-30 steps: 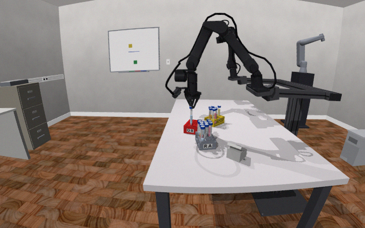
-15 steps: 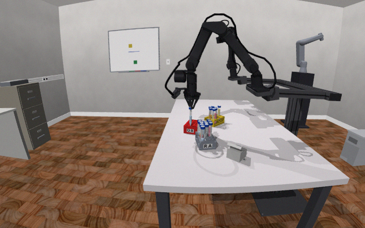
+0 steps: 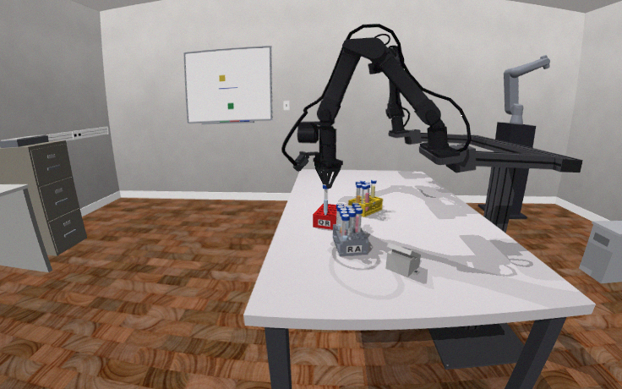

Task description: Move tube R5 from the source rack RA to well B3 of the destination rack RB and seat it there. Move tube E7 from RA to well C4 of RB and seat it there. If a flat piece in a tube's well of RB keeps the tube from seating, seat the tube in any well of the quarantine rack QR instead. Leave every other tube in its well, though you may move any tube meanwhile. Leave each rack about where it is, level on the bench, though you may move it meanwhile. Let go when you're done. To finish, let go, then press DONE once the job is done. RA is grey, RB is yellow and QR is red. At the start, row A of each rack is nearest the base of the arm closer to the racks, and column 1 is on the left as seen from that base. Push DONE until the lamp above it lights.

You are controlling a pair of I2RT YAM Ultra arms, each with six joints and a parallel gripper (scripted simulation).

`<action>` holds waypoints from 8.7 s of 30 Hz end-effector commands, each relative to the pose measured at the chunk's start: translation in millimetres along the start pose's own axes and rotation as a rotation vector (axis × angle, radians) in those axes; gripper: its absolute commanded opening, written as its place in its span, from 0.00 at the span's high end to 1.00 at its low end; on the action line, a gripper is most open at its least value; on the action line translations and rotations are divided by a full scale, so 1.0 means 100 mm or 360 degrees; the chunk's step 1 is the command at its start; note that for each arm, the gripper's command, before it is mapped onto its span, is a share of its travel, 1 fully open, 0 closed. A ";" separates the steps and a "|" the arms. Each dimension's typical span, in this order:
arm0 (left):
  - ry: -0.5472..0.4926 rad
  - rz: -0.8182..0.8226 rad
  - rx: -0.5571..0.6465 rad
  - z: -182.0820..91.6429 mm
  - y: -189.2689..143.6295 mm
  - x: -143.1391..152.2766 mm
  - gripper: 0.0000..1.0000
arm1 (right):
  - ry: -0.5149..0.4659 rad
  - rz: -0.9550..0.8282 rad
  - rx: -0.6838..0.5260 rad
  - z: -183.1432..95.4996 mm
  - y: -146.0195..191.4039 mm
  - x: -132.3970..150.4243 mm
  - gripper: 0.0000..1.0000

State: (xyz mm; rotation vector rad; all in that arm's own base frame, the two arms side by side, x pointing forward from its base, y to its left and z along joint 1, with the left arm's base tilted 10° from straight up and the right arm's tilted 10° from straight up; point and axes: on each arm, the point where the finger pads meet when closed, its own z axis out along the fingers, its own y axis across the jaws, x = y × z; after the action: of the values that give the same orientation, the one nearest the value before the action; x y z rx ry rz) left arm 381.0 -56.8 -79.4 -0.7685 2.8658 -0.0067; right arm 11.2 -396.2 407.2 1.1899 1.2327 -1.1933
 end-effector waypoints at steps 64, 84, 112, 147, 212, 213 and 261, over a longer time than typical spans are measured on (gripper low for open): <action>-0.0042 -0.0001 0.0027 0.29 -0.06 -0.12 1.00 | -0.0079 0.0013 0.0035 -0.12 -0.08 -0.25 1.00; -0.0022 0.0005 0.0013 0.30 -0.04 -0.04 1.00 | -0.0079 0.0013 0.0035 -0.12 -0.08 -0.25 1.00; -0.0022 0.0005 0.0013 0.30 -0.04 -0.04 0.70 | -0.0079 0.0013 0.0035 -0.12 -0.08 -0.25 1.00; -0.0010 0.0087 -0.0012 -0.45 0.07 0.16 0.70 | -0.0079 0.0013 0.0035 -0.12 -0.08 -0.25 1.00; -0.0009 0.1814 0.0009 -0.37 1.24 0.10 0.70 | -0.0079 0.0013 0.0035 -0.12 -0.08 -0.25 1.00; -0.0010 0.1814 0.0009 -0.37 1.29 0.07 0.70 | -0.0079 0.0013 0.0035 -0.12 -0.08 -0.25 1.00; 0.0009 0.1818 0.0026 -0.19 2.08 -0.43 0.70 | -0.0079 0.0013 0.0035 -0.12 -0.08 -0.25 1.00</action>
State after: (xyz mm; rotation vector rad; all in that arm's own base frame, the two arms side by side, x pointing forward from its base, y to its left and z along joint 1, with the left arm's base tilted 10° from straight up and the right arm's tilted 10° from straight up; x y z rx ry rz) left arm 313.2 150.6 -52.6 0.9141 2.8464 0.1414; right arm 11.2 -396.2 407.2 1.1899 1.2327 -1.1933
